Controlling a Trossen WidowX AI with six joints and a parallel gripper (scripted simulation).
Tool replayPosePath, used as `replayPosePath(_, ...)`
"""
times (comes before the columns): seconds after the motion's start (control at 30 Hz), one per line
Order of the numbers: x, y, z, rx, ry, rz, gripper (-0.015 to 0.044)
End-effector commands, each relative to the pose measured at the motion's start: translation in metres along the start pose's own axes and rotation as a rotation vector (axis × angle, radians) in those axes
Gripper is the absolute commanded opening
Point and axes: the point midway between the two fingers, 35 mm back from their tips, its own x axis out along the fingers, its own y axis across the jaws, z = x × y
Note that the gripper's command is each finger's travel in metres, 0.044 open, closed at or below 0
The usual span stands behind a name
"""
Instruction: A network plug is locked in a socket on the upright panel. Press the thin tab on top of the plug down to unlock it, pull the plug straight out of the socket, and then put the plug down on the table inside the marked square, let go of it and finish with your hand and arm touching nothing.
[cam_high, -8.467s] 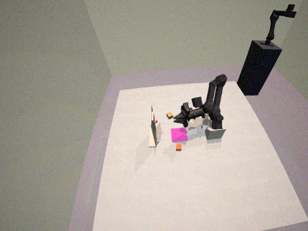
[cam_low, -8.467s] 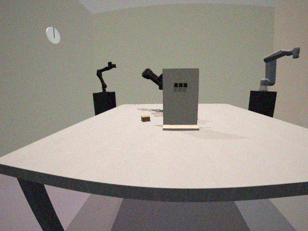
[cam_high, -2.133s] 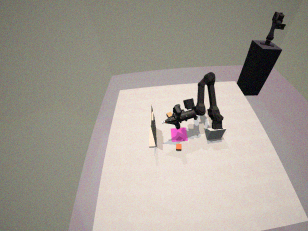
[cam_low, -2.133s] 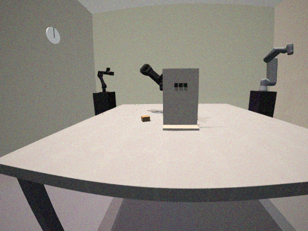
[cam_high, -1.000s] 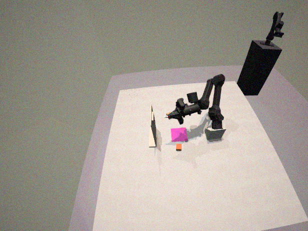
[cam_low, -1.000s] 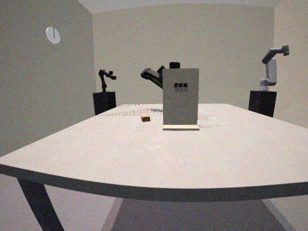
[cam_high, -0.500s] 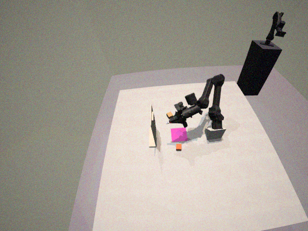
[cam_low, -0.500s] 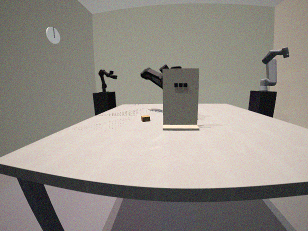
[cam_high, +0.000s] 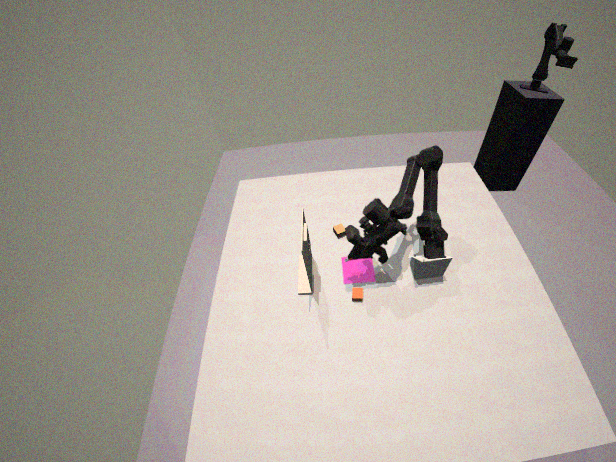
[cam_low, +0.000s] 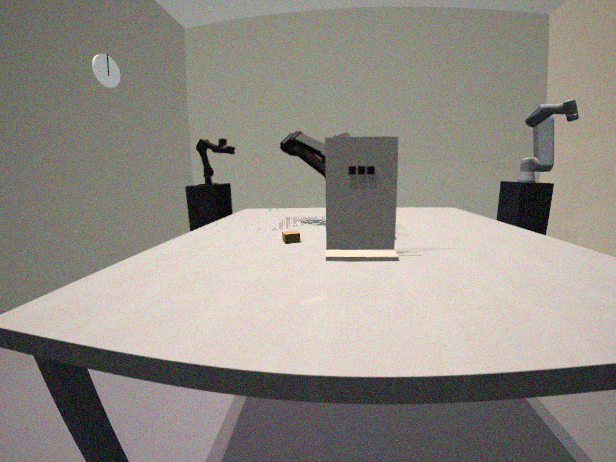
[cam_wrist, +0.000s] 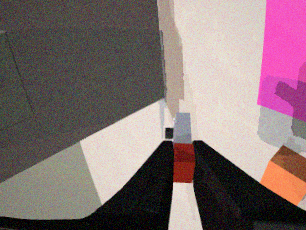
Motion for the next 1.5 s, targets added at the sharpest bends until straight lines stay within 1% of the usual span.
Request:
replayPosePath(0.0, 0.002, -0.014, 0.005, 0.019, -0.068, -0.08, 0.0)
replayPosePath(0.3, -0.001, -0.04, 0.021, 0.03, -0.224, -0.205, 0.0)
replayPosePath(1.47, 0.022, -0.062, 0.022, 0.033, -0.221, -0.214, 0.0)
